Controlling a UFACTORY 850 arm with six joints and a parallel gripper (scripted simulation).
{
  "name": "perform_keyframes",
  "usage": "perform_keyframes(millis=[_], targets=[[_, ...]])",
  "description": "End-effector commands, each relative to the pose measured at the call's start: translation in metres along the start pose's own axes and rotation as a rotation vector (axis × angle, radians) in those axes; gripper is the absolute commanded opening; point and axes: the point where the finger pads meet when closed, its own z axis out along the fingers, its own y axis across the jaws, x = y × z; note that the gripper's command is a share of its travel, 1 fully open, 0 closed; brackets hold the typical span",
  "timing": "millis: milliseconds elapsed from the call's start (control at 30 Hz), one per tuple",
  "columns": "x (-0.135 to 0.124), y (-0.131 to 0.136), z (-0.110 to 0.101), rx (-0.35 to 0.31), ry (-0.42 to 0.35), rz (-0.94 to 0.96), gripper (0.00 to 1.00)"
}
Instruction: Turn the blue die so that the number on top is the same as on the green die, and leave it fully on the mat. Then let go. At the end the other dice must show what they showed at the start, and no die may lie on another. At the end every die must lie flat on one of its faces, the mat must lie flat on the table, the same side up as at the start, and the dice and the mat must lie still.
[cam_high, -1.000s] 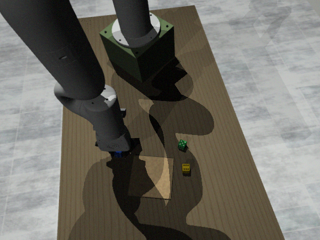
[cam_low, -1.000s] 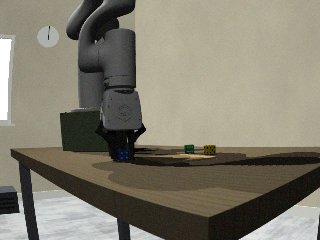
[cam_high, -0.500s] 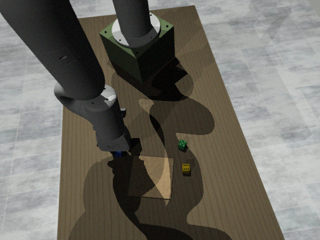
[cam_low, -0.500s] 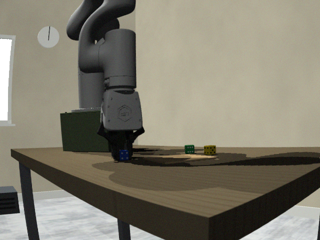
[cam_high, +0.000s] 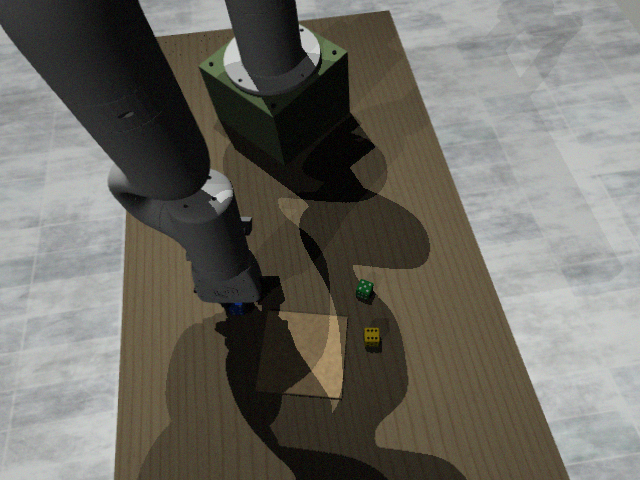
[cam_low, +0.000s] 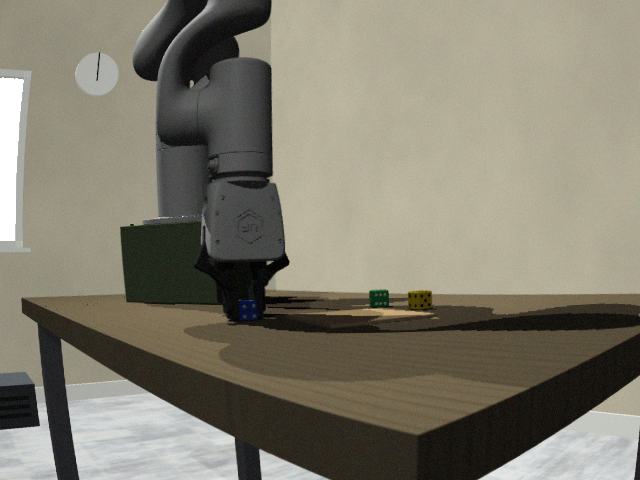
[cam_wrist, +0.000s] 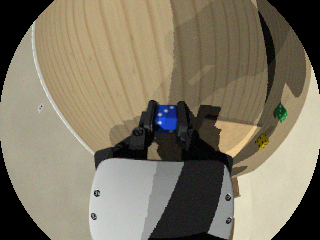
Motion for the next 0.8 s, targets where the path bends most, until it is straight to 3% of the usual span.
perform_keyframes(millis=[0,367,767], targets=[[-0.001,0.0,0.0,0.0,-0.001,0.0,0.21],[-0.001,0.0,-0.003,0.0,-0.001,0.0,0.21],[-0.001,0.0,-0.038,0.0,-0.001,0.0,0.21]])
